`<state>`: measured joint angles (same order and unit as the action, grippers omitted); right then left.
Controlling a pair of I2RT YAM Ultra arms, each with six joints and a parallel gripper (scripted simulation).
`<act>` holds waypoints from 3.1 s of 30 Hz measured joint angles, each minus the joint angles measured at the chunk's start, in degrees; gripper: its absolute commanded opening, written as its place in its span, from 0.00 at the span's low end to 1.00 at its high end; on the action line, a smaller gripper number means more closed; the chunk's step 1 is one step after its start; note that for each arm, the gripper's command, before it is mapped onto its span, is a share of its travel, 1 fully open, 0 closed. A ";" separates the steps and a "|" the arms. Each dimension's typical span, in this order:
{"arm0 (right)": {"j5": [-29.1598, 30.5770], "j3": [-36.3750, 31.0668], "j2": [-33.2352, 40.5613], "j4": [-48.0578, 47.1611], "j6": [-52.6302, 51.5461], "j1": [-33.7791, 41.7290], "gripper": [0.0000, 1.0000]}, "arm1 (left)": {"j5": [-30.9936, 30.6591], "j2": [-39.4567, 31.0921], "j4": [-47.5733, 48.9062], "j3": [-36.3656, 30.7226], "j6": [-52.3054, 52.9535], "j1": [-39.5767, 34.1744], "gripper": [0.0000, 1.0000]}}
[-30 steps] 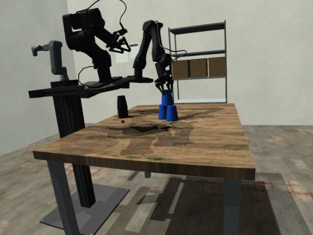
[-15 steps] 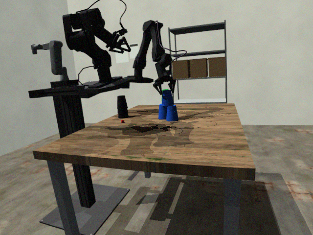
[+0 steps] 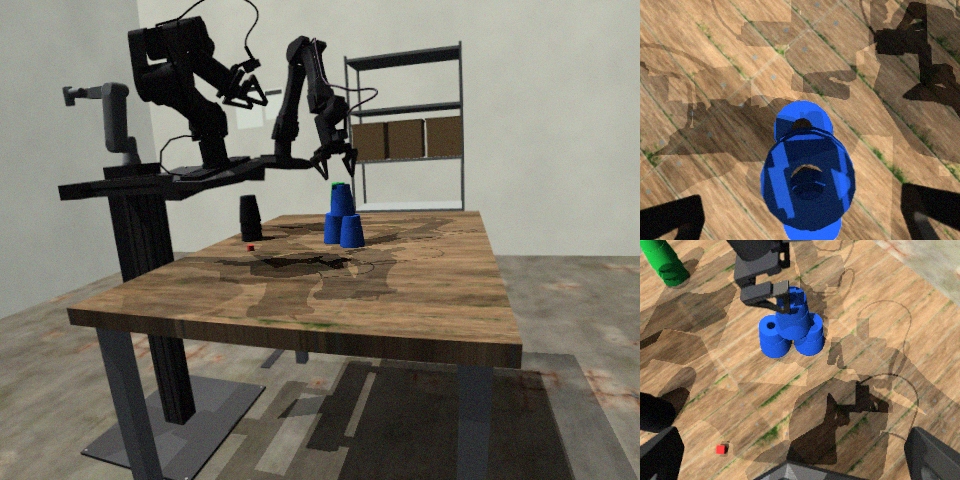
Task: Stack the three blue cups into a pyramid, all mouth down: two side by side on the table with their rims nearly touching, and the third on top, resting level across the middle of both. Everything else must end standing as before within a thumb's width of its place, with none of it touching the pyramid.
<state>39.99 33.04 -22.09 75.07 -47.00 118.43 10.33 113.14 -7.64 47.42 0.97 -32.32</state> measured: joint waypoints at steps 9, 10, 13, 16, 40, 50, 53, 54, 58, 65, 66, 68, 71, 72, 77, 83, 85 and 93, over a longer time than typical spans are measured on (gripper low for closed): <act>-1.14 0.00 -5.18 -6.78 2.14 -3.43 1.00 | -0.11 -4.24 -9.70 -0.02 -5.03 -0.83 1.00; -1.44 -0.02 -6.36 -8.37 2.80 -4.28 1.00 | -0.13 -4.48 -10.56 -0.02 -5.46 -0.87 1.00; -2.75 -0.50 -8.46 -12.72 5.14 -7.08 1.00 | -0.17 -4.83 -12.22 -0.02 -6.34 -0.94 1.00; -4.59 -1.05 -11.98 -17.92 8.44 -11.39 1.00 | -0.17 -4.96 -13.25 0.00 -6.82 -0.98 1.00; -23.65 -4.74 -44.54 -62.29 37.44 -59.63 1.00 | -0.17 -5.20 -14.32 0.63 -7.17 -1.03 1.00; -31.08 -5.75 -58.29 -79.73 48.06 -82.05 1.00 | -0.17 -5.20 -14.32 0.63 -7.17 -1.03 1.00; -33.22 -6.14 -63.04 -85.20 51.21 -90.12 1.00 | -0.17 -5.20 -14.32 0.63 -7.17 -1.03 1.00; -33.92 -6.32 -64.65 -86.99 52.26 -92.80 1.00 | -0.17 -5.20 -14.32 0.63 -7.17 -1.03 1.00; -36.74 -6.99 -70.86 -93.90 56.41 -103.62 1.00 | -0.17 -5.20 -14.32 0.63 -7.17 -1.03 1.00; -41.03 -7.93 -78.68 -103.73 61.96 -118.64 1.00 | -0.17 -5.20 -14.32 0.63 -7.17 -1.03 1.00; -41.62 -8.02 -79.78 -105.24 62.66 -121.35 1.00 | -0.17 -5.20 -14.32 0.63 -7.17 -1.03 1.00; -42.60 -8.22 -82.07 -108.08 64.00 -126.95 1.00 | -0.17 -5.20 -14.32 0.63 -7.17 -1.03 1.00; -43.67 -8.52 -85.11 -111.45 65.64 -134.86 1.00 | -0.13 -5.20 -14.25 0.63 -7.08 -1.03 1.00; -43.89 -8.55 -85.88 -112.24 66.07 -136.65 1.00 | -0.07 -5.20 -14.01 0.63 -6.91 -1.03 1.00; -45.44 -8.55 -87.17 -114.95 67.34 -138.40 1.00 | 0.52 -7.72 -8.35 -2.05 -4.28 0.55 1.00; -46.42 -8.52 -87.17 -116.58 67.82 -138.38 1.00 | 0.79 -12.46 2.27 -9.31 1.09 8.70 1.00; -46.56 -8.52 -87.17 -116.80 67.84 -138.38 1.00 | 0.61 -14.40 6.95 -13.11 3.67 13.68 1.00; -46.77 -8.55 -87.17 -117.13 67.84 -138.38 1.00 | -4.61 -15.56 25.14 -22.43 13.49 33.94 1.00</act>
<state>-6.79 24.49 -109.25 -42.06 20.84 -19.94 5.72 97.58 17.50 24.99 14.46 1.63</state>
